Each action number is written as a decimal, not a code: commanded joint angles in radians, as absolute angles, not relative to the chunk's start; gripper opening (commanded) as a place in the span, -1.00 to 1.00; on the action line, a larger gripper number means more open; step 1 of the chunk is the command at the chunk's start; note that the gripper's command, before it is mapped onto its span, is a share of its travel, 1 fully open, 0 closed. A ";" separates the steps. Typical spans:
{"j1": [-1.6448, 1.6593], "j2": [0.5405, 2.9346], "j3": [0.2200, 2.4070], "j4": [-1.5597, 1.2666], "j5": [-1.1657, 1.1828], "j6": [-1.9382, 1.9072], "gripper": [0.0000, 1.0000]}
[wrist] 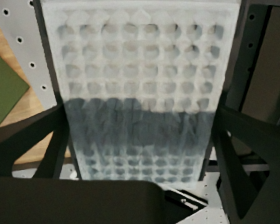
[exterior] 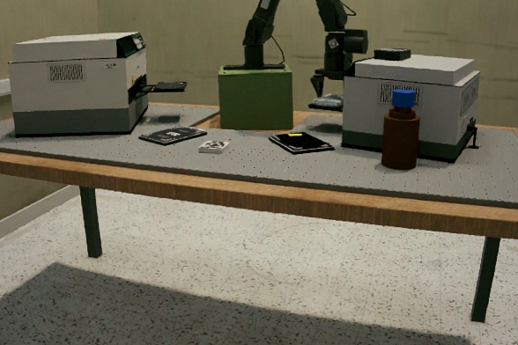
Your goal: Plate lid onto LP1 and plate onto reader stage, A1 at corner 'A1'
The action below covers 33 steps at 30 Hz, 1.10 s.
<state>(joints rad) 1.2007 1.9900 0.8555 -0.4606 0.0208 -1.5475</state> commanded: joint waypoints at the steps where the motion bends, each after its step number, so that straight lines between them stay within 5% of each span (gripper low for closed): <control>1: 1.199 1.986 0.858 -0.459 0.015 -1.549 0.75; 33: 1.194 1.973 0.862 -0.472 0.007 -1.552 0.72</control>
<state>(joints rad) 1.2007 1.9900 0.8555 -0.4606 0.0208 -1.5475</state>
